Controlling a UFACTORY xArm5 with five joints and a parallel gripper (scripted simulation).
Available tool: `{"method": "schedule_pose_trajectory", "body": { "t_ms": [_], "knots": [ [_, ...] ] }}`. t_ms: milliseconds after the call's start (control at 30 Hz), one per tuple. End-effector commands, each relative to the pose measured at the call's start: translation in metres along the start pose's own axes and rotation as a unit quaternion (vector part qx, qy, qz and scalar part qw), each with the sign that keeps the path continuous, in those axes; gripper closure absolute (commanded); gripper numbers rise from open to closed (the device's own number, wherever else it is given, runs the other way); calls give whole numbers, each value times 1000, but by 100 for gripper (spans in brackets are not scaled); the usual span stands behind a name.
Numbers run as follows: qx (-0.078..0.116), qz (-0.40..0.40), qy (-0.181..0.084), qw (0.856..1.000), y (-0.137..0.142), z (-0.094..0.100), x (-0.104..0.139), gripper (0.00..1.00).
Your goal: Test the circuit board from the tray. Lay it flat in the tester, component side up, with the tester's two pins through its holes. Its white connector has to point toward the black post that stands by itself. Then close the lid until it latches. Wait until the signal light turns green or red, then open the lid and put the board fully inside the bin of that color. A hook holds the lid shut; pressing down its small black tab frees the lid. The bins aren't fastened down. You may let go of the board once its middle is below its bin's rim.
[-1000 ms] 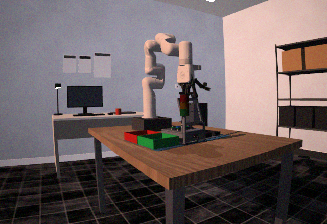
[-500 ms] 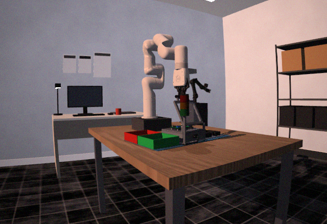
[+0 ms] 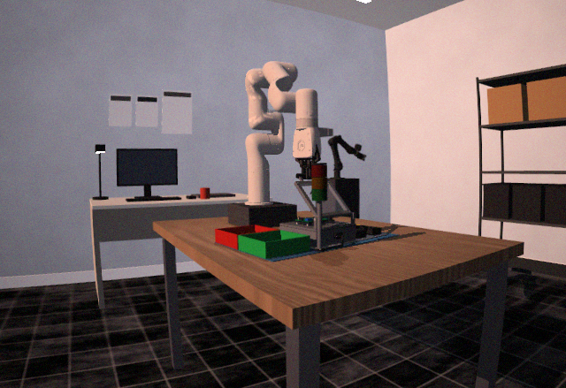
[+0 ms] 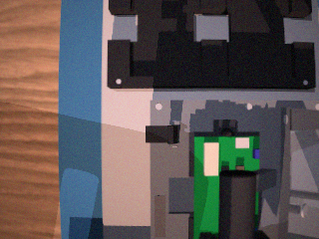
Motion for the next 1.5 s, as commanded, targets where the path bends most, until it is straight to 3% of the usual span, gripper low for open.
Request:
{"method": "schedule_pose_trajectory", "body": {
  "t_ms": [0,833,1467],
  "knots": [
    [2,0,-1,1000,-10,-11,-2,100],
    [2,0,-1,1000,-44,-77,-8,100],
    [2,0,-1,1000,-49,-103,-8,100]
  ]
}}
Point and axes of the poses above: the point where the finger pads meet when closed, its own z axis back along the fingers, its own y axis across the jaws, x = y × z, the point moved 9 cm from there along z, back along the fingers, and after that the axes turned 10 degrees about z, right-handed, at the moved point
